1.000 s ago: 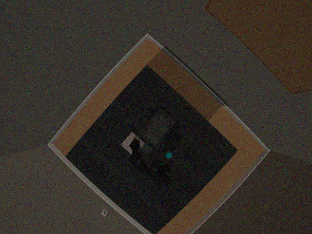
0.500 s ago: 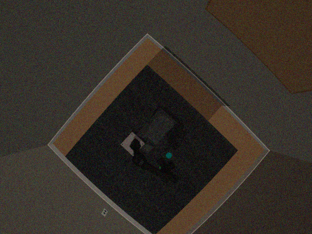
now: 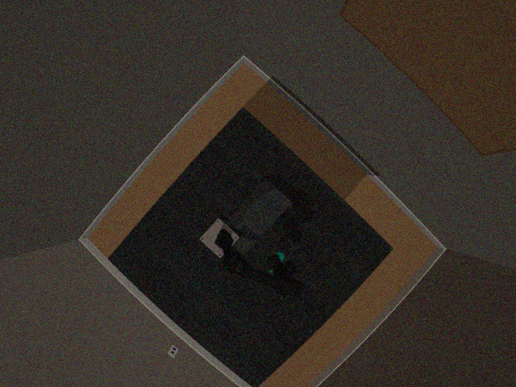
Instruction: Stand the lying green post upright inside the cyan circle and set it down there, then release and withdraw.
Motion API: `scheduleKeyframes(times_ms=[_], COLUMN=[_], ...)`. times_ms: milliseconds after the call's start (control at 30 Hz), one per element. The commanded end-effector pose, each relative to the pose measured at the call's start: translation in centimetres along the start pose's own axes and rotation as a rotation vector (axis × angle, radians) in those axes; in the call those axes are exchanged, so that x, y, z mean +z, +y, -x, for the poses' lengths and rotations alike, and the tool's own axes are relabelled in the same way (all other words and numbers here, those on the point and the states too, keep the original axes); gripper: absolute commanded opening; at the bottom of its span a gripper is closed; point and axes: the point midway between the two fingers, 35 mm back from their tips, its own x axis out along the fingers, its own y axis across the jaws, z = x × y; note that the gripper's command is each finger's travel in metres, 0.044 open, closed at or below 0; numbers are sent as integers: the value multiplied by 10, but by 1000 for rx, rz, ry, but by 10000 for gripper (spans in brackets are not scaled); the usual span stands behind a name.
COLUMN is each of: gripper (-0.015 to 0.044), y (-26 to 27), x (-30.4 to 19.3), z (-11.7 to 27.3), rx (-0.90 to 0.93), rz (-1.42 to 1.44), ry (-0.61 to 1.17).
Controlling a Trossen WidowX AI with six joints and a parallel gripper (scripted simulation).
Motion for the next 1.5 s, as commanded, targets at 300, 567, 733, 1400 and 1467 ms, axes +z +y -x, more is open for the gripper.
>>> scheduleKeyframes(times_ms=[300, 567, 733, 1400, 1467], gripper=[23, 23, 23, 23, 23], y=[6, 1, -3, -15, -16], x=[24, 29, 32, 42, 42], z=[-2, -8, -12, -24, -25], rx=[-4, -4, -5, -6, -6], rz=[-35, -66, -84, -150, -156], ry=[-16, -75, -111, -257, -272])
